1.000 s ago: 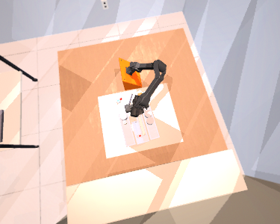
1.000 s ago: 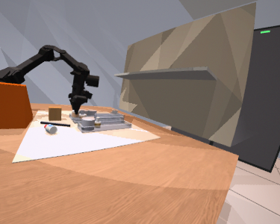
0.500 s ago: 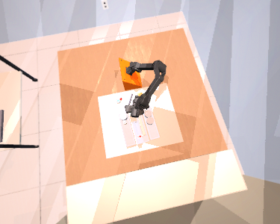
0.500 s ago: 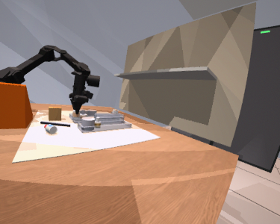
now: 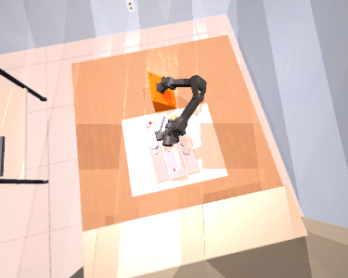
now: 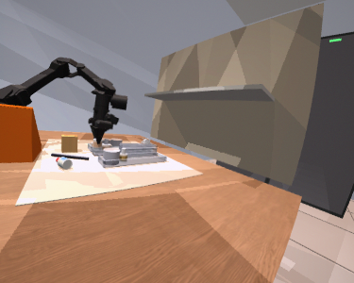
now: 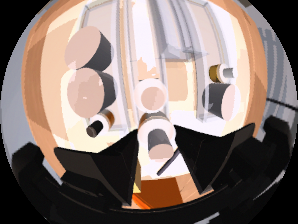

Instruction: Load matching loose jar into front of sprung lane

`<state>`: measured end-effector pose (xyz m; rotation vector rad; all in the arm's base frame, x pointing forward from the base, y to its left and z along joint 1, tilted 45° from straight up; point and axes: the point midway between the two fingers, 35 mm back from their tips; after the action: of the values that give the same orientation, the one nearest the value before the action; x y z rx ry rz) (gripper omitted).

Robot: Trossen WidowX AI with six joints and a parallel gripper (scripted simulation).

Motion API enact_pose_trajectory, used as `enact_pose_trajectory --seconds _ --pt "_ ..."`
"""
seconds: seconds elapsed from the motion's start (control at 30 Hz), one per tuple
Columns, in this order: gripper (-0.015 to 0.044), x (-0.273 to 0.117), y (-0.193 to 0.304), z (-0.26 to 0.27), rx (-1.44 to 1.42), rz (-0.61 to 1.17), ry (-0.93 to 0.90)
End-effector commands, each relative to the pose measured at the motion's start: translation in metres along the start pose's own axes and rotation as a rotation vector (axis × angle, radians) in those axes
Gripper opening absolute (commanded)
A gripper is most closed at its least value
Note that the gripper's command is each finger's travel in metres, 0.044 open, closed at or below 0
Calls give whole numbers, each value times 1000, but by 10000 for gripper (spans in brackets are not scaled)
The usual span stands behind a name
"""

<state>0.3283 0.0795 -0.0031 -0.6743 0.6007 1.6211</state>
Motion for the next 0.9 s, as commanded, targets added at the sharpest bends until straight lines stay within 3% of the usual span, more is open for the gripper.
enact_pose_trajectory --seconds 0.0,0.87 --pt "0 -4 -10 3 -16 -27 -6" --pt "0 -3 -13 4 -16 -27 -6"
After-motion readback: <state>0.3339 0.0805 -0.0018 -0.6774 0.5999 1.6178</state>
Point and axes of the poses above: the point midway between the two fingers, 35 mm back from their tips, its own x axis out along the fingers, its own z axis across the jaws, y = z × x, and after that the axes turned 6 degrees about x, right-handed
